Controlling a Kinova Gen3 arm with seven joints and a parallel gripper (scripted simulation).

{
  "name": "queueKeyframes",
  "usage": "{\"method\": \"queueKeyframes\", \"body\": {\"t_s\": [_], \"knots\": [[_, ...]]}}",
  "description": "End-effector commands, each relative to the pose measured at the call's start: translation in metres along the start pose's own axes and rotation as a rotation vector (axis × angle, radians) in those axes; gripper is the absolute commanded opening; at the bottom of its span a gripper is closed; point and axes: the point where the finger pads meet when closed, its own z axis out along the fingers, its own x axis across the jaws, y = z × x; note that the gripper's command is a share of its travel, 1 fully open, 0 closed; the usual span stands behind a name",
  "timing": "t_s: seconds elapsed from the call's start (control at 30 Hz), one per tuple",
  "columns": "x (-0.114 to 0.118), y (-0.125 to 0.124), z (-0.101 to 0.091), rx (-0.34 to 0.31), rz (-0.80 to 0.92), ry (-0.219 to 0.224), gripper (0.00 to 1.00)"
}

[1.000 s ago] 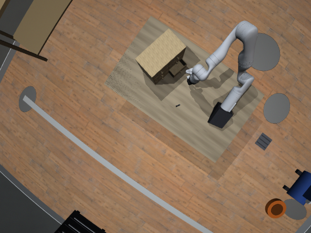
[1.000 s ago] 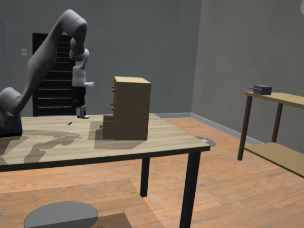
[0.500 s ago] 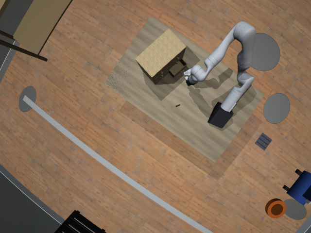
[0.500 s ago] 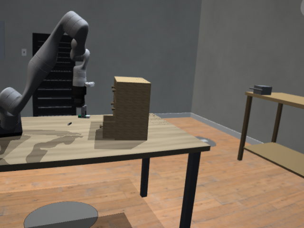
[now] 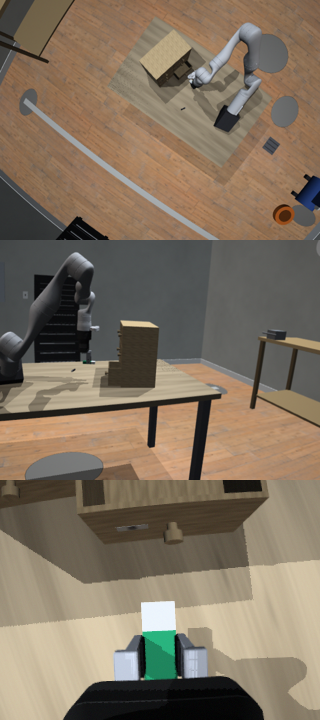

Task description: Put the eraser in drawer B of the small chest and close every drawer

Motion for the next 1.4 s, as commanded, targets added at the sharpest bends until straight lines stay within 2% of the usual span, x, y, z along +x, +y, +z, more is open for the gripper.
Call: {"method": "queueKeyframes", "body": {"t_s": [0.0,1.1,1.37], "knots": [[-0.001,-0.001,-0.001,0.003,-0.019,0.003,0.45],[-0.004,-0.002,-0.004,0.003,-0.061,0.003,0.45],[-0.004,-0.002,-0.033,0.003,-0.061,0.003,0.45]]}}
